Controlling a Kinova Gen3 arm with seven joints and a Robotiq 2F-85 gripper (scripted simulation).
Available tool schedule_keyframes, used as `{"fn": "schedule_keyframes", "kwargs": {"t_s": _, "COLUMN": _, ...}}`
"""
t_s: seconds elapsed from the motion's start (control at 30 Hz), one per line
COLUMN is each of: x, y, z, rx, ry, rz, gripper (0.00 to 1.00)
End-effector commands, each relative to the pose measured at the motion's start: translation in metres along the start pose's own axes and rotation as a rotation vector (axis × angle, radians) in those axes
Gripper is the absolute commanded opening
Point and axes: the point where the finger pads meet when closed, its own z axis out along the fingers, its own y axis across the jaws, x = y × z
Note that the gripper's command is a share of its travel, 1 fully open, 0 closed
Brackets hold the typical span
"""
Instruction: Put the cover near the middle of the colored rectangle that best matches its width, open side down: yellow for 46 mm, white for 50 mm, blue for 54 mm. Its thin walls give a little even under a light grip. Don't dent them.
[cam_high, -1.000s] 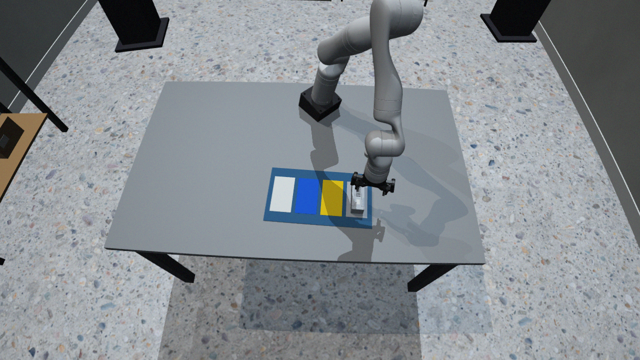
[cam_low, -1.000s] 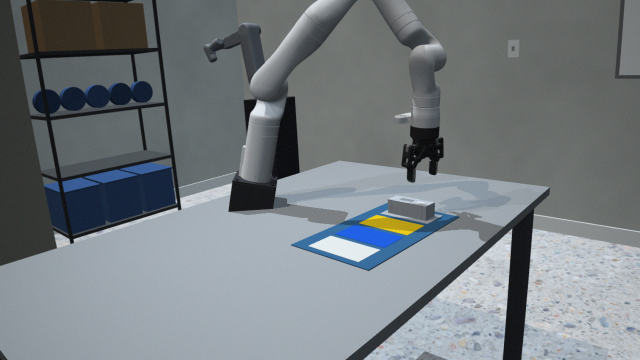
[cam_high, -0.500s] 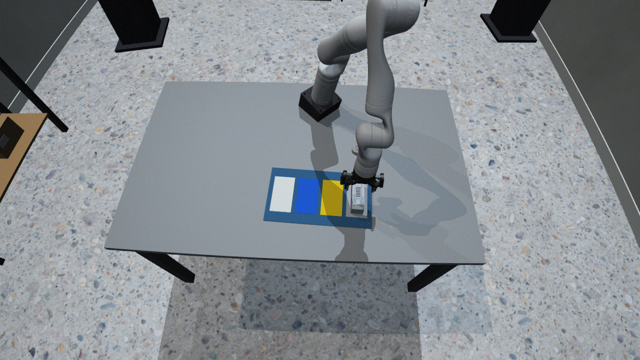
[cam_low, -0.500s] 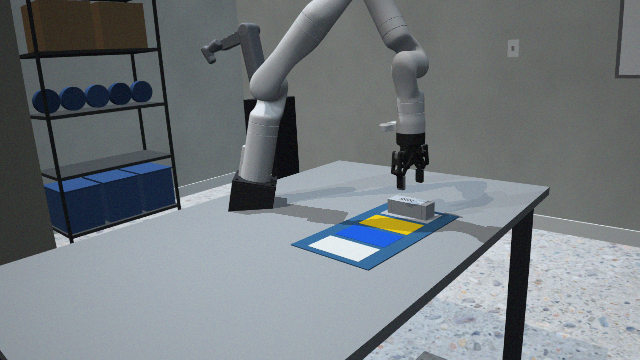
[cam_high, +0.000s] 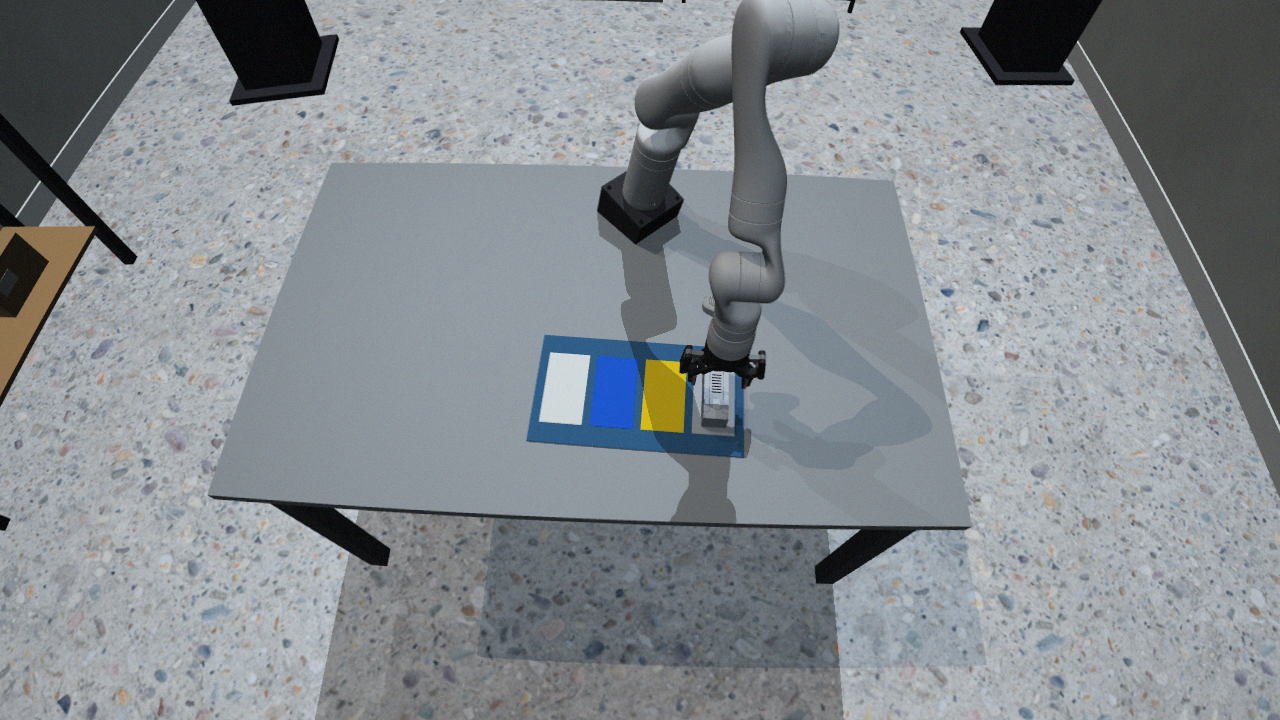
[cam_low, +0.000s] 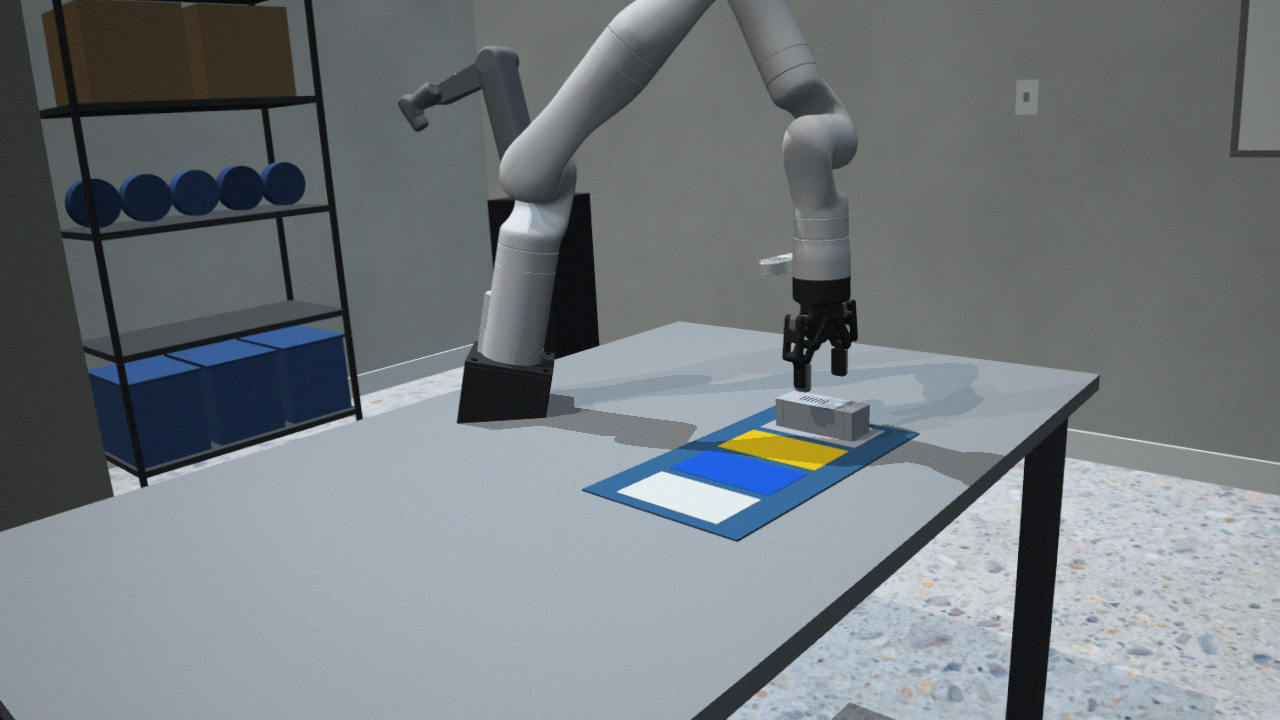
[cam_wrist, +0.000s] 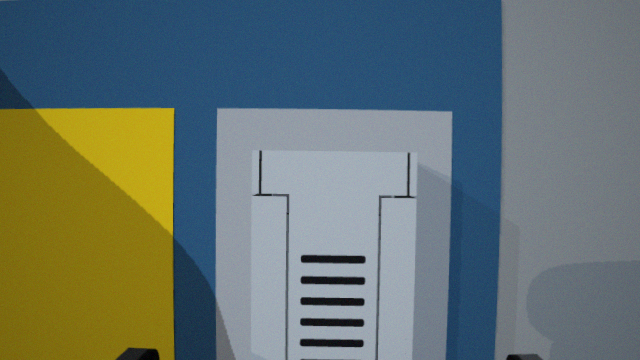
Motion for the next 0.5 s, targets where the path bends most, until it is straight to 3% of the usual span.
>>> {"fn": "schedule_keyframes", "kwargs": {"t_s": 0.0, "x": -0.001, "y": 0.0, "z": 0.0, "rx": -0.001, "ry": -0.002, "rz": 0.0, "gripper": 1.0}}
{"fn": "schedule_keyframes", "kwargs": {"t_s": 0.47, "x": -0.001, "y": 0.0, "z": 0.017, "rx": -0.001, "ry": -0.002, "rz": 0.0, "gripper": 1.0}}
